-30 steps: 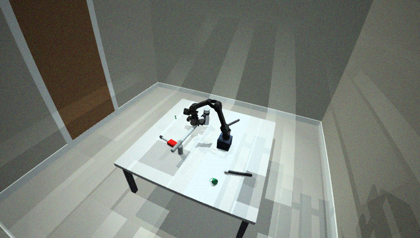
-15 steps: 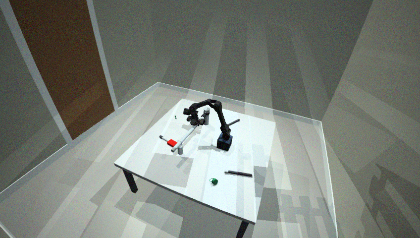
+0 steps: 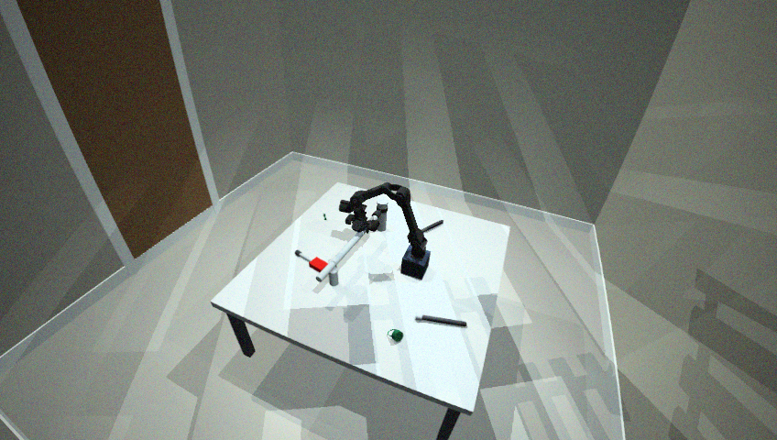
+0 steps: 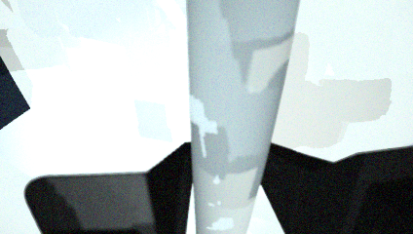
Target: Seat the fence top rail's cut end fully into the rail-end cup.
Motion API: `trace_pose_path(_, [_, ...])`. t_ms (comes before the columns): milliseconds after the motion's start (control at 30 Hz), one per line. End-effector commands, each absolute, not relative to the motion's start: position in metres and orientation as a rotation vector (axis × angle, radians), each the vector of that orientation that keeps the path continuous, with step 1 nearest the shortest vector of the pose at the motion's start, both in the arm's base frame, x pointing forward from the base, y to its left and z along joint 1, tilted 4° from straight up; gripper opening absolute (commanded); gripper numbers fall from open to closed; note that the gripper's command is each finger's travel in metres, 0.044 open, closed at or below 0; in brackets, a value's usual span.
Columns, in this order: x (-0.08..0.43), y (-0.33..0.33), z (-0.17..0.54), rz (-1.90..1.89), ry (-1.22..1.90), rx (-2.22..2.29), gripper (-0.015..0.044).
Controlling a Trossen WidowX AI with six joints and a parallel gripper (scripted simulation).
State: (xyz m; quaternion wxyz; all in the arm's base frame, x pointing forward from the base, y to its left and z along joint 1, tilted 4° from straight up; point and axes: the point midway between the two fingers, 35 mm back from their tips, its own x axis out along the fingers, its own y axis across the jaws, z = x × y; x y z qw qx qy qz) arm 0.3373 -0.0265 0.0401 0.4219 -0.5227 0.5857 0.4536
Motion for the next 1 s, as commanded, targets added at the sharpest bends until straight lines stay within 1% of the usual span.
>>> trace_pose_path(0, [0.3395,-0.0231,0.0435,1.133,1.458,-1.314,0.0000])
trace_pose_path(967, [0.3409,-0.0215,0.0466,1.133,1.460,-1.313,0.0000])
